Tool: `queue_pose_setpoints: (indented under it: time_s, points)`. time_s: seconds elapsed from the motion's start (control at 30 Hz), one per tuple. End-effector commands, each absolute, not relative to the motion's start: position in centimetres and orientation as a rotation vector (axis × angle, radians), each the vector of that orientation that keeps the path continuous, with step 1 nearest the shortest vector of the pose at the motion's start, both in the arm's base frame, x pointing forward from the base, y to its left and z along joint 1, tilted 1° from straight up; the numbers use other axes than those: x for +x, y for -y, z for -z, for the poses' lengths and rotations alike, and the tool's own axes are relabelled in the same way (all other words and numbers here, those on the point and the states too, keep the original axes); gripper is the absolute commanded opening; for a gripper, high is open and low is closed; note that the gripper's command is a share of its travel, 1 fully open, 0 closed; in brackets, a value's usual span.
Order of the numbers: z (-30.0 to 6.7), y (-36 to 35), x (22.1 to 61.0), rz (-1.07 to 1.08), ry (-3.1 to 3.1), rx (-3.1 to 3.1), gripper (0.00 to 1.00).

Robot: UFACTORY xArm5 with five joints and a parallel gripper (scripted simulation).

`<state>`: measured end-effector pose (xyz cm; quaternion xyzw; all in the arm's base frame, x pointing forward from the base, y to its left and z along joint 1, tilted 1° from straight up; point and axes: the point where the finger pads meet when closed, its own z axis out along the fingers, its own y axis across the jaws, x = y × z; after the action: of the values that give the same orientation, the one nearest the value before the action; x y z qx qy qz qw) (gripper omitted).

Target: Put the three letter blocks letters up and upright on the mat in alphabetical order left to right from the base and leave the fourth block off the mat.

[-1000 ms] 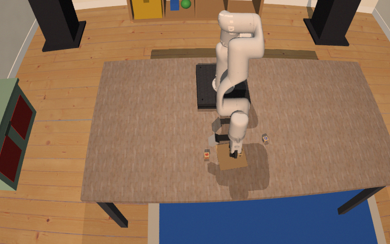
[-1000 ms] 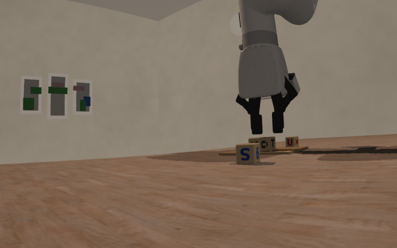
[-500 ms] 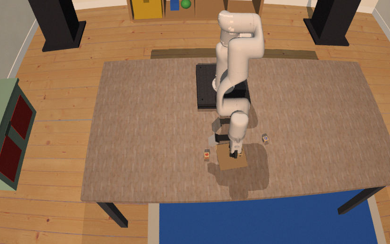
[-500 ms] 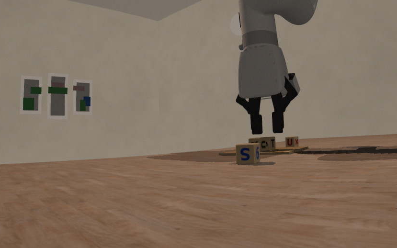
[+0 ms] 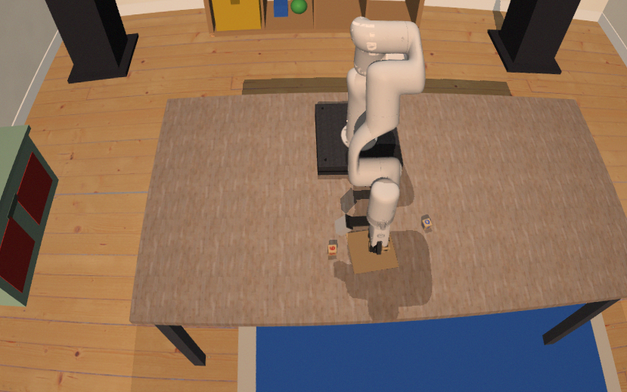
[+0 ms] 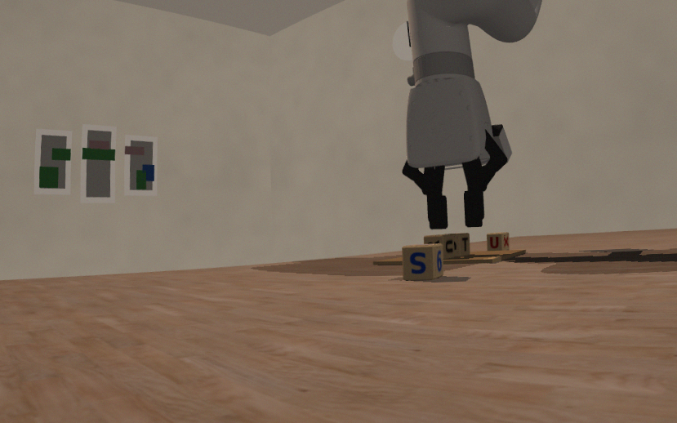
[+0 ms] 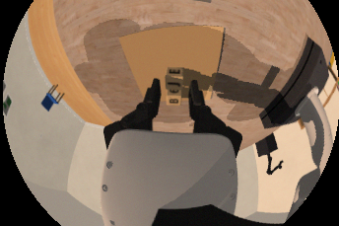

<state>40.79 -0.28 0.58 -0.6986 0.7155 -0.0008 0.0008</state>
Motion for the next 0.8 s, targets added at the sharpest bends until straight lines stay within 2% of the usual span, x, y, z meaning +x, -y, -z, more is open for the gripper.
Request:
queue_pose_setpoints:
  time_s: [0.0, 0.77]
  points:
    - [-0.7, 0.3, 40.9, 0.006, -2.245, -2.192, 0.45]
    - [1.9, 0.3, 40.9, 0.006, -2.245, -2.192, 0.45]
